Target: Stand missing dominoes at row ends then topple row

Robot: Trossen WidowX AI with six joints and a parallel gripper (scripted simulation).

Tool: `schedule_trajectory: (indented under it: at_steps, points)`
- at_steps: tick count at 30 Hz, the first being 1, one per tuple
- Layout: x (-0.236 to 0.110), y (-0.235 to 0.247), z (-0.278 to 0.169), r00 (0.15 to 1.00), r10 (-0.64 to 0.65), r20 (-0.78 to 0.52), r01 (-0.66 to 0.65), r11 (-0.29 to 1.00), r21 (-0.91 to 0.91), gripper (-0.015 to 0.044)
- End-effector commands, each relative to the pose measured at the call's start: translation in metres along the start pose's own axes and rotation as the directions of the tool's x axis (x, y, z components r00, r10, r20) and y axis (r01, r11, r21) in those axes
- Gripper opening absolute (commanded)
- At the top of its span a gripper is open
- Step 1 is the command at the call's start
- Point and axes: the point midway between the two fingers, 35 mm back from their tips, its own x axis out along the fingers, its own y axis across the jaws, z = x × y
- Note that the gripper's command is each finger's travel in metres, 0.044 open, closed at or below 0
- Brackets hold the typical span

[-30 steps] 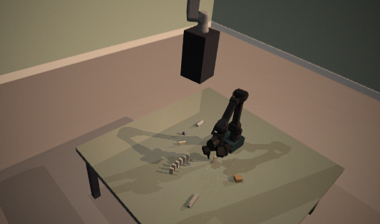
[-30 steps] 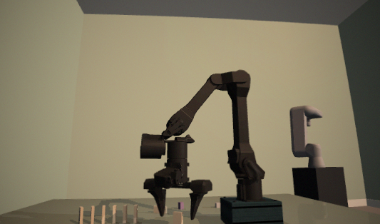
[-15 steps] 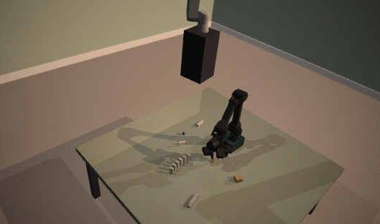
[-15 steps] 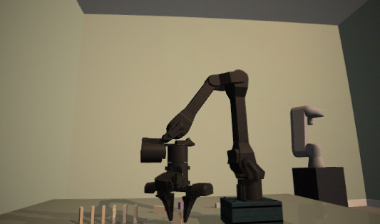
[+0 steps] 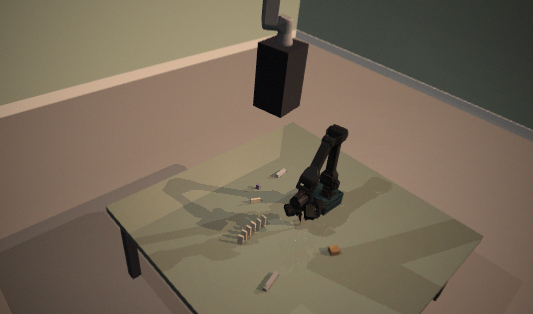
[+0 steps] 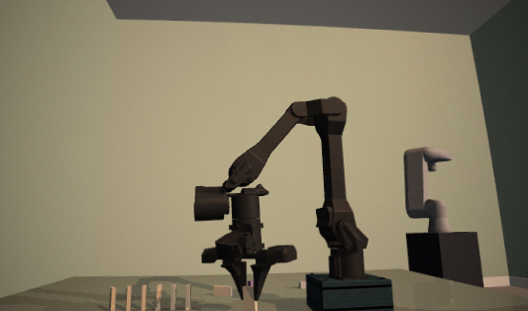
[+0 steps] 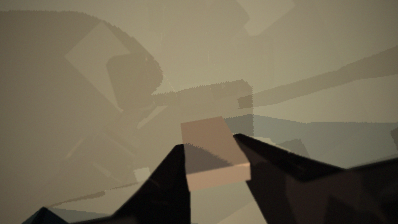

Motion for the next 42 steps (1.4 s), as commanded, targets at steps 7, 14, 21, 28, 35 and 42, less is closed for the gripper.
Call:
schedule_trajectory:
  at_steps: [7,14,21,28,35,42]
  points:
    - [-0.119,0.001,-0.002,0.999,-0.031,0.026,0.031,1.0,0.005,0.0107]
    - [-0.12,-0.002,-0.002,0.999,-0.031,0.026,0.031,0.999,0.024,0.0107]
    - [-0.127,-0.106,-0.035,0.999,-0.038,0.026,0.01,0.728,0.686,0.0107]
    - [-0.124,-0.145,-0.063,0.999,-0.041,0.024,0.0,0.503,0.864,0.0107]
    - [-0.104,-0.15,-0.061,0.999,-0.041,0.024,0.0,0.503,0.865,0.0107]
    - [-0.064,-0.155,-0.06,0.999,-0.041,0.024,0.0,0.503,0.865,0.0107]
